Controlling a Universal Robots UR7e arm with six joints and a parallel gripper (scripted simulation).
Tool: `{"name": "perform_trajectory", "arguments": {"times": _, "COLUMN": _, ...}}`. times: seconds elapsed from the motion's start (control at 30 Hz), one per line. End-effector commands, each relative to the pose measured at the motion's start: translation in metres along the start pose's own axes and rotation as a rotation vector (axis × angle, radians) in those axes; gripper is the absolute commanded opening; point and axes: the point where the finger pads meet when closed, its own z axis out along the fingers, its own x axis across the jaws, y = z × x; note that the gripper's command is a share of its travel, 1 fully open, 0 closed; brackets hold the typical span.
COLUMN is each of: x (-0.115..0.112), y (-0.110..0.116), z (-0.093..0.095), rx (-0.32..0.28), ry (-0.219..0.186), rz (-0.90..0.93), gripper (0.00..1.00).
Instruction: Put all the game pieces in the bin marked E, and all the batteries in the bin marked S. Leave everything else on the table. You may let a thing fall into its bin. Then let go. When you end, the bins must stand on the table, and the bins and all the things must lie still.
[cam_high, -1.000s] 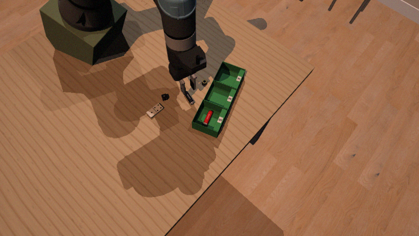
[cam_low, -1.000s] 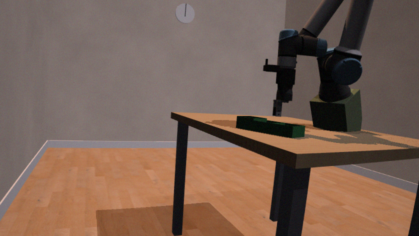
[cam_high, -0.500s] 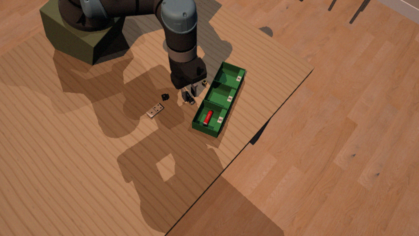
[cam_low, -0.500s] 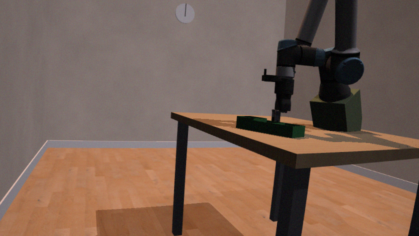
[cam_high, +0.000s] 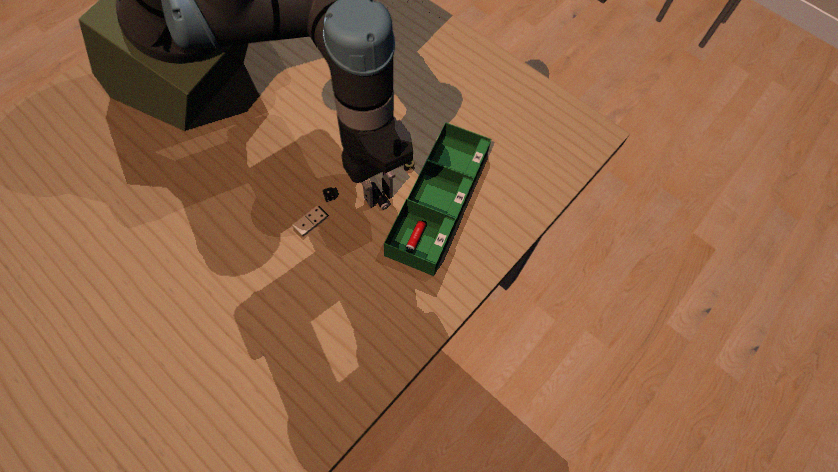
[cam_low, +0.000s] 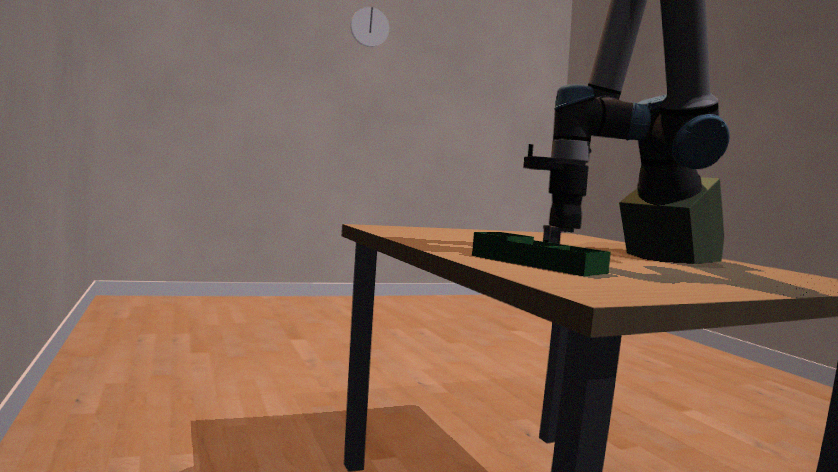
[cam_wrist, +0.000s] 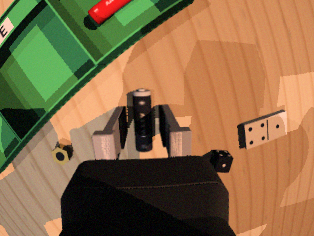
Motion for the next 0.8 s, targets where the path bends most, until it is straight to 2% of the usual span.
{"name": "perform_trajectory", "arguments": {"times": 0.0, "x": -0.0001, "y": -0.0003, "z": 0.0006, "rx": 0.003, "ry": 0.0, "rz": -0.001, "gripper": 0.6}}
{"name": "perform_trajectory", "arguments": {"times": 0.3, "x": -0.0001, "y": -0.0002, "z": 0.0006, "rx": 0.002, "ry": 0.0, "rz": 0.0, "gripper": 0.6}}
{"name": "perform_trajectory", "arguments": {"times": 0.33, "x": -0.0001, "y": -0.0002, "z": 0.0006, "rx": 0.002, "ry": 0.0, "rz": 0.0, "gripper": 0.31}}
{"name": "perform_trajectory", "arguments": {"times": 0.77, "x": -0.0001, "y": -0.0002, "z": 0.0006, "rx": 0.002, "ry": 0.0, "rz": 0.0, "gripper": 0.31}}
